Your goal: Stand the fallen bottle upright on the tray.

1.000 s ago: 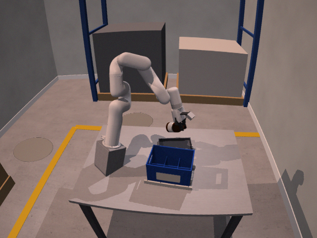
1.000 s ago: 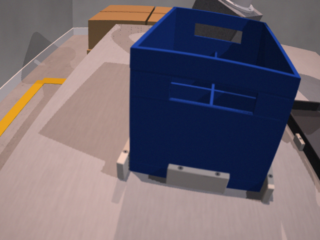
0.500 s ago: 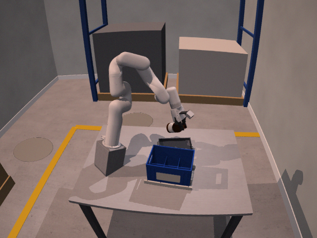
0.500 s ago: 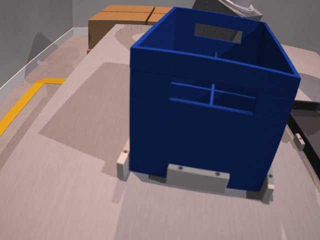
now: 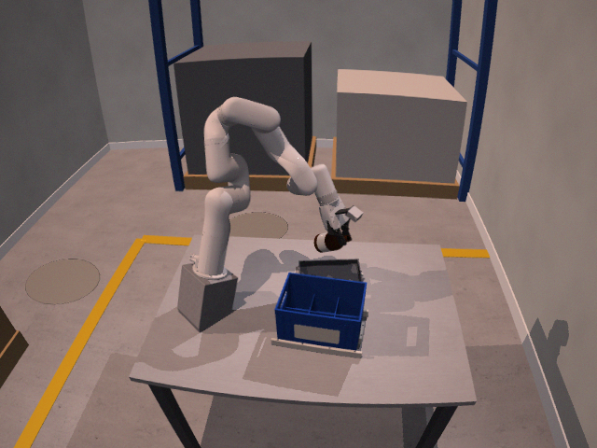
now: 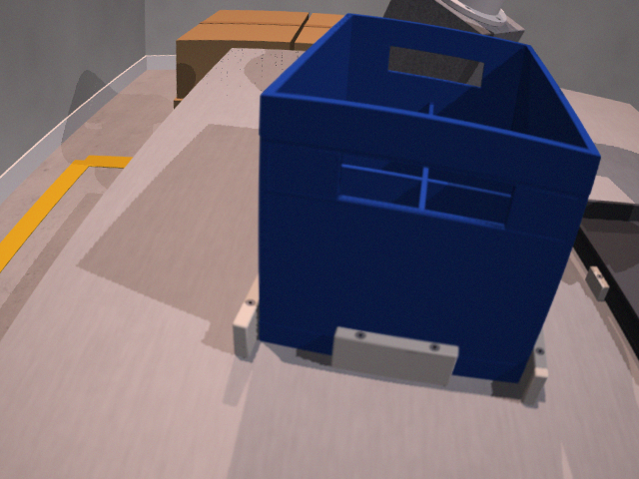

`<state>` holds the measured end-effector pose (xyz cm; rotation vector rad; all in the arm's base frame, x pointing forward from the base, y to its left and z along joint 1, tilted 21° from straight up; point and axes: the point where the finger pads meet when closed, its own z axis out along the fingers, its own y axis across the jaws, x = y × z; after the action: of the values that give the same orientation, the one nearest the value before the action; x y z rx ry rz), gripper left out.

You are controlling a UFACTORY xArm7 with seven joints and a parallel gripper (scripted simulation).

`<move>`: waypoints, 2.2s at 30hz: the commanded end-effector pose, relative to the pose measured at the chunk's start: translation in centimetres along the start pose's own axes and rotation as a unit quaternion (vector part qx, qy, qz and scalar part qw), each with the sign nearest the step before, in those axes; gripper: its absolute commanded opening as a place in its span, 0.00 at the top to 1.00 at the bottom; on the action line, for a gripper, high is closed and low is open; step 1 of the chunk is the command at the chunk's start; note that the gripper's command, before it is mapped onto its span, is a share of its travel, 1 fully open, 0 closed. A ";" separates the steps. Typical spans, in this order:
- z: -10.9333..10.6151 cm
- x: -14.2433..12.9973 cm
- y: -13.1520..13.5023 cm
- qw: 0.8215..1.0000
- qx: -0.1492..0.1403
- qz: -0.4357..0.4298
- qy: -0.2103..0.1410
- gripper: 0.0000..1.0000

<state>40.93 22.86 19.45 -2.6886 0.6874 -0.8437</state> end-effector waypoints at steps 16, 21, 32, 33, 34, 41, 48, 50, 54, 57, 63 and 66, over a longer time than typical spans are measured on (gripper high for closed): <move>0.0 0.0 0.0 1.000 0.001 0.000 0.012 1.00; 0.0 0.0 0.0 1.000 0.001 0.000 0.012 1.00; -0.1 0.0 -0.1 1.000 0.002 0.001 0.019 1.00; -0.2 0.1 -0.2 1.000 0.002 0.001 0.021 1.00; -0.2 0.1 -0.2 1.000 0.003 0.001 0.024 1.00; -0.5 0.2 -0.4 0.999 0.005 0.002 0.046 1.00; -0.6 0.2 -0.4 0.998 0.006 0.003 0.064 1.00; -0.5 0.1 -0.4 0.997 0.006 0.002 0.071 1.00; -0.4 0.1 -0.3 0.997 0.004 0.002 0.083 1.00; -0.3 0.0 -0.2 0.996 0.003 0.001 0.090 1.00; -0.2 -0.1 -0.1 0.995 0.002 0.000 0.096 1.00; -0.1 -0.1 0.0 0.995 0.001 0.000 0.098 1.00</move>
<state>40.72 22.96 19.49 -2.6305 0.7251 -1.1084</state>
